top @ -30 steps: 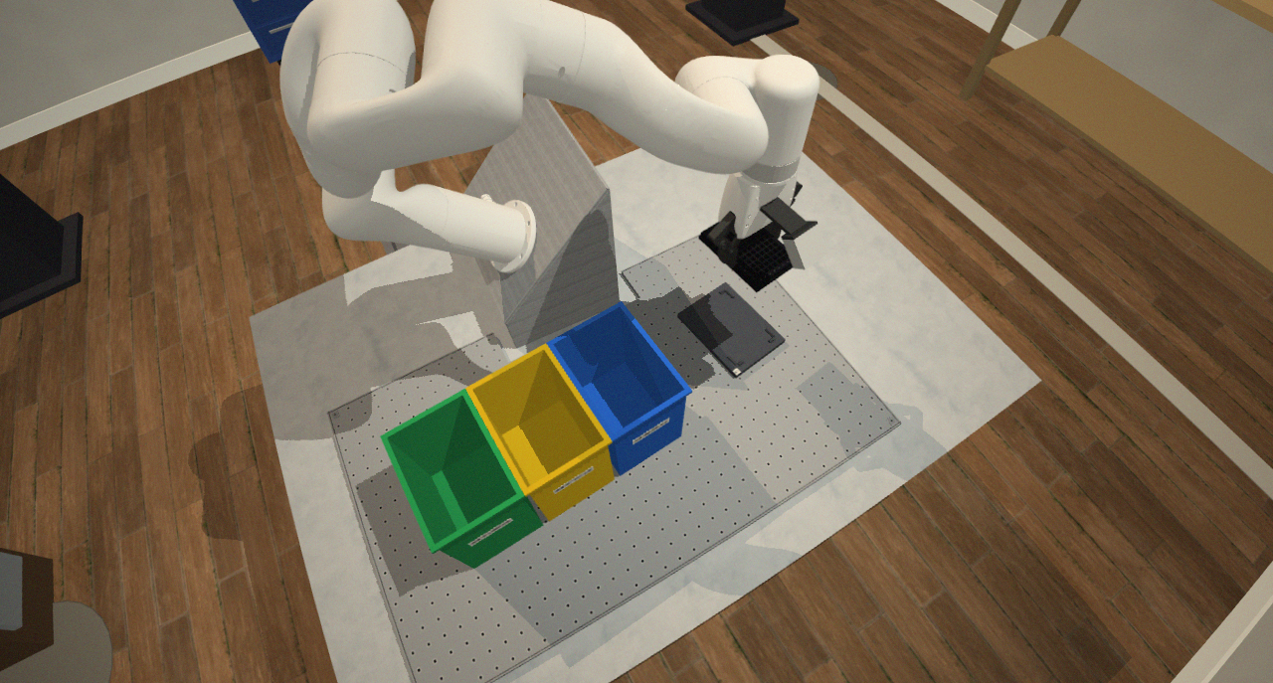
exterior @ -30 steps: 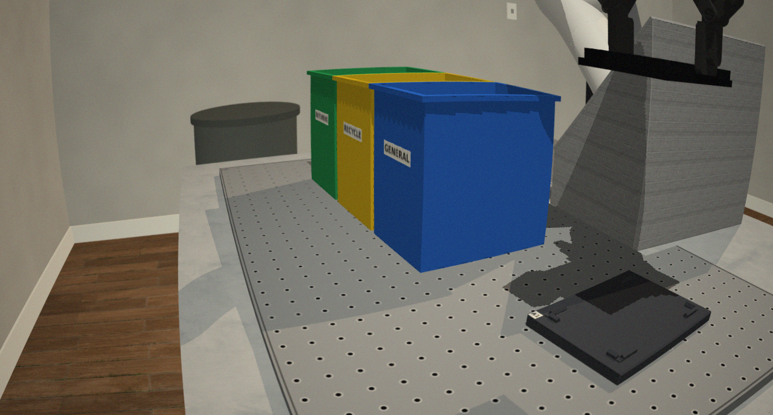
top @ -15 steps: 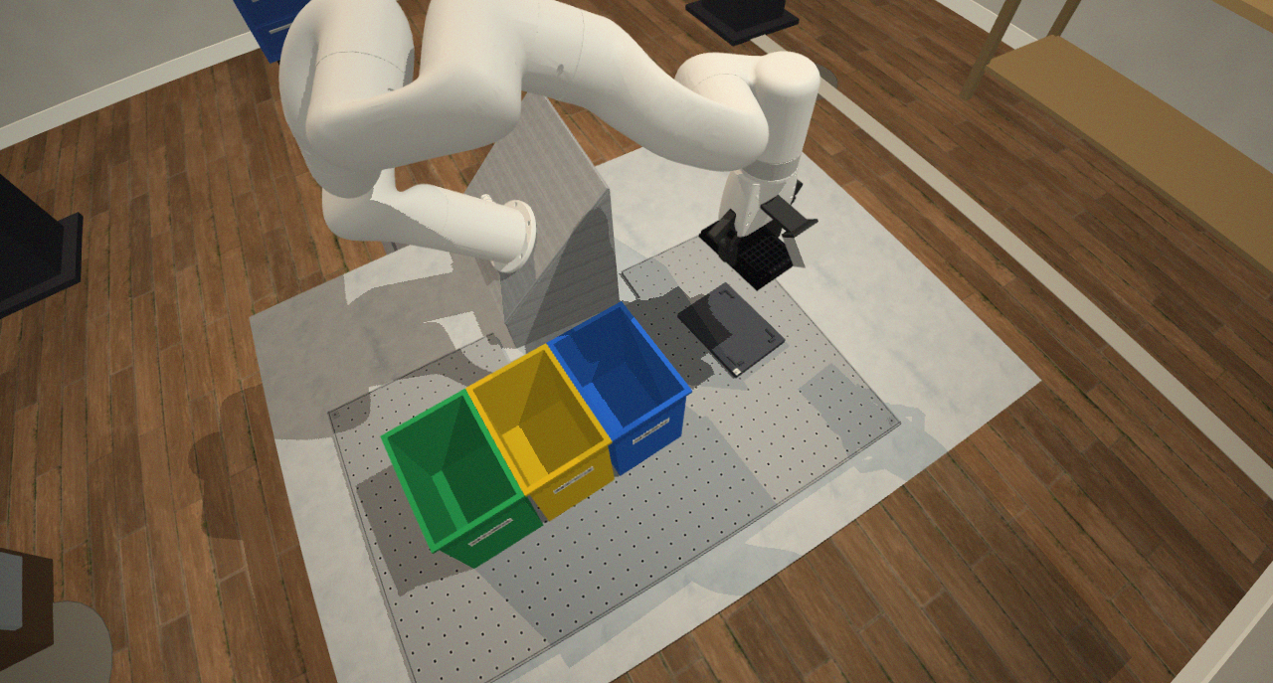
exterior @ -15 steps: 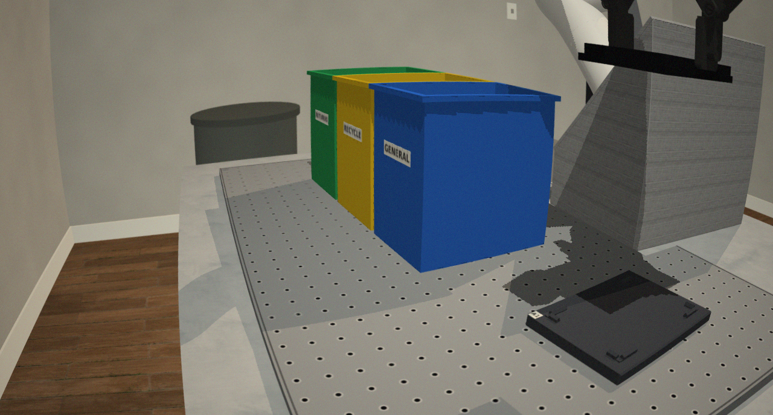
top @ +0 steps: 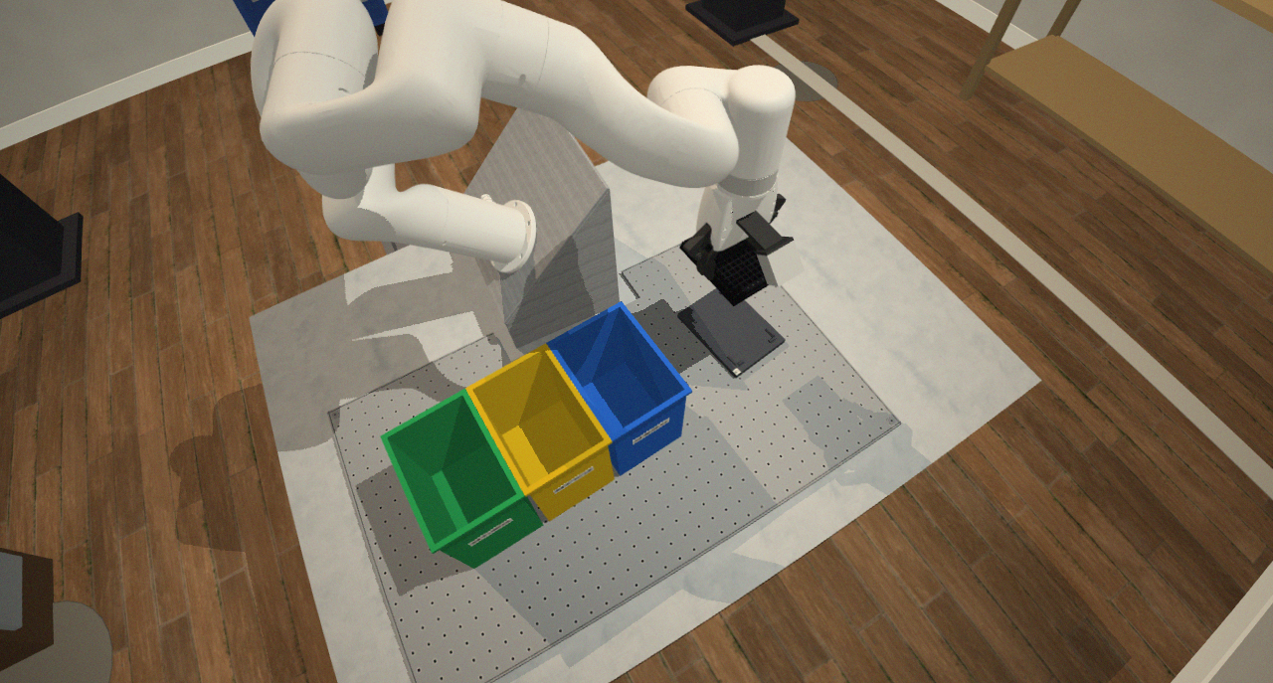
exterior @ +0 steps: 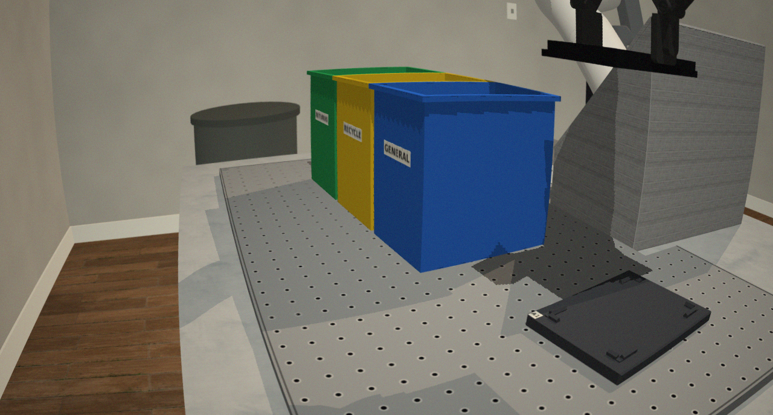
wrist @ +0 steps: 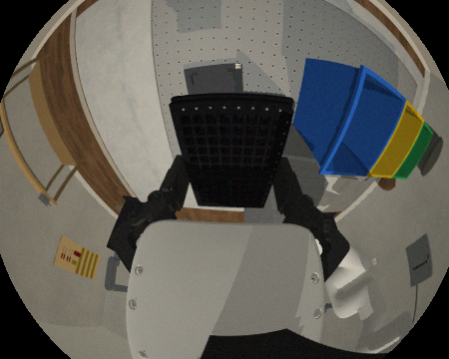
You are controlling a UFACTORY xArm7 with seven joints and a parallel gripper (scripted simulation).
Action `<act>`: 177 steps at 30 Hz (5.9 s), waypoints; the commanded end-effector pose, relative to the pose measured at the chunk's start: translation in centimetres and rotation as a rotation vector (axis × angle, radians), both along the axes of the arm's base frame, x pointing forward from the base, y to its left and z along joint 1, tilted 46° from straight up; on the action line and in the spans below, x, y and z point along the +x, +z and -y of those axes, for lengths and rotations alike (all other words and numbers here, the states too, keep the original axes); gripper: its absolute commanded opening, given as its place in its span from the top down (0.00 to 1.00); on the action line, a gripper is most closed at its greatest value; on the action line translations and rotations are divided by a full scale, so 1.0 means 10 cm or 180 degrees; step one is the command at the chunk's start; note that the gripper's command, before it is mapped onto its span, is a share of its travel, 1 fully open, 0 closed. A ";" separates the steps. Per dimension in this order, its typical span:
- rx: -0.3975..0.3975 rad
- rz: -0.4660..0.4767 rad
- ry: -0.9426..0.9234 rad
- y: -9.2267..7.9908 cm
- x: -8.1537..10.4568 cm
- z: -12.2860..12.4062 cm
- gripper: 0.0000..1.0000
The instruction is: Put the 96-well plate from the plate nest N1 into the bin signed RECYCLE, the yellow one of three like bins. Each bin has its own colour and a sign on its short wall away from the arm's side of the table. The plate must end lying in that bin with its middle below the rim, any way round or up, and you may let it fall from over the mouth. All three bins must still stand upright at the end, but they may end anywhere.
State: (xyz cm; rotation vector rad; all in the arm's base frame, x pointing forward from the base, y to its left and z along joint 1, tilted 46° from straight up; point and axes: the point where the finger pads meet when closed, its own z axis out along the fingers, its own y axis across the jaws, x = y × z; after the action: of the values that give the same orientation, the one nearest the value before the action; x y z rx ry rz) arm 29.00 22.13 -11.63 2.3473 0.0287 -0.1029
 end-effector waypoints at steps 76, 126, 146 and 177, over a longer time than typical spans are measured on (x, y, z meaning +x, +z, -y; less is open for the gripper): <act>0.0011 0.0008 0.0011 1.62 0.32 1.68 1.00; 0.0008 0.0009 0.0012 2.38 0.47 2.48 1.00; 0.0008 0.0009 0.0012 2.38 0.47 2.48 1.00; 0.0008 0.0009 0.0012 2.25 0.45 2.61 1.00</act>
State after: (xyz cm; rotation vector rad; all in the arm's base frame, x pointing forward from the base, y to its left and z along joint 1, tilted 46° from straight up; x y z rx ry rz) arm 33.43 -4.09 10.78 2.3484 0.0297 -0.1021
